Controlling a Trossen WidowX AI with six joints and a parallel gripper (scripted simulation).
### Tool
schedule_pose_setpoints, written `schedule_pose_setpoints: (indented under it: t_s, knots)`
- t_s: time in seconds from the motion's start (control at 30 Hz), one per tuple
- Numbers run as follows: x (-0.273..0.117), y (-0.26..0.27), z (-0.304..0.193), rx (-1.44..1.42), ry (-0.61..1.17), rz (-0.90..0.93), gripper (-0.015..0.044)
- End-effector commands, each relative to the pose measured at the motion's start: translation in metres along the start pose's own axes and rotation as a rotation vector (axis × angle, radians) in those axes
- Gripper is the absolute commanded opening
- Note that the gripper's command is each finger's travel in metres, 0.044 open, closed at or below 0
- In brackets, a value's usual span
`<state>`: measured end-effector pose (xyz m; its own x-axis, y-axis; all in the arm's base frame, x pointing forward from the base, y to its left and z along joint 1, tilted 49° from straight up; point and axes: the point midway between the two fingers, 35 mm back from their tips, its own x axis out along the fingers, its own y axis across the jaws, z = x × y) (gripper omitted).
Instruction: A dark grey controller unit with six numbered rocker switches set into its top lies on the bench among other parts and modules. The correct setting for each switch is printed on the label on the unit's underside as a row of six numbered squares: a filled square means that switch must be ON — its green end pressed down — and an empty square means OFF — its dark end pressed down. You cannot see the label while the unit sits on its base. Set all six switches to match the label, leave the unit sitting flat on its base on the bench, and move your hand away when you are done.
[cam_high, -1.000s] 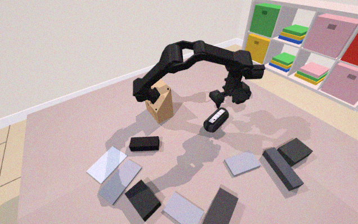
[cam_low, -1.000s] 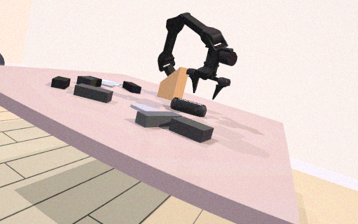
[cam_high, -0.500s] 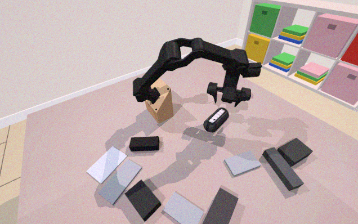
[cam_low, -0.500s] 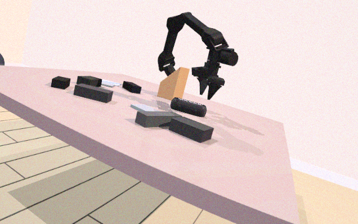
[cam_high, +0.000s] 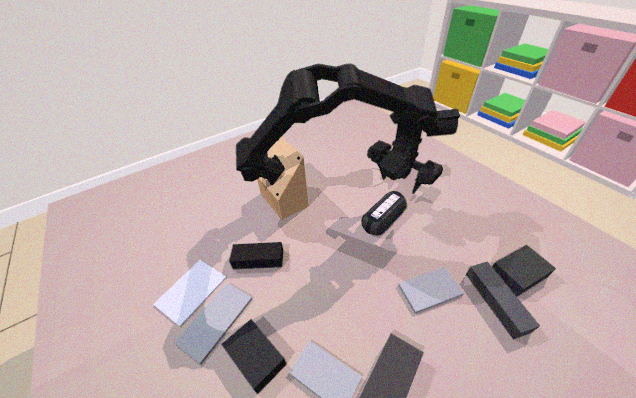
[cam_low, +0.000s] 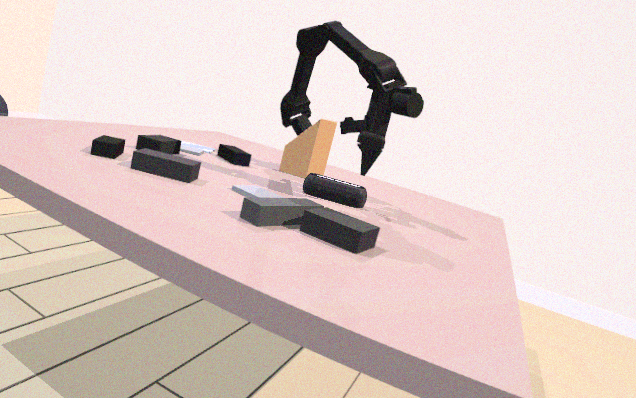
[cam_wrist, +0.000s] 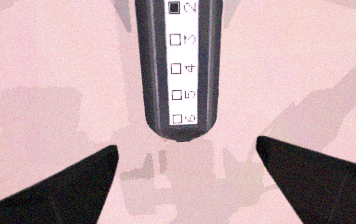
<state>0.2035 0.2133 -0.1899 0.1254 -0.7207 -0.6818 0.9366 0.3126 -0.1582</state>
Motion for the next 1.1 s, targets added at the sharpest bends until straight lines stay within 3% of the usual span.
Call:
schedule_pose_setpoints:
  t_s: [0.0, 1.07]
  knots:
    - [0.004, 0.0, 0.001, 0.013, -0.006, 0.004, 0.044]
    - [0.056, 0.001, 0.002, 0.015, -0.008, 0.004, 0.044]
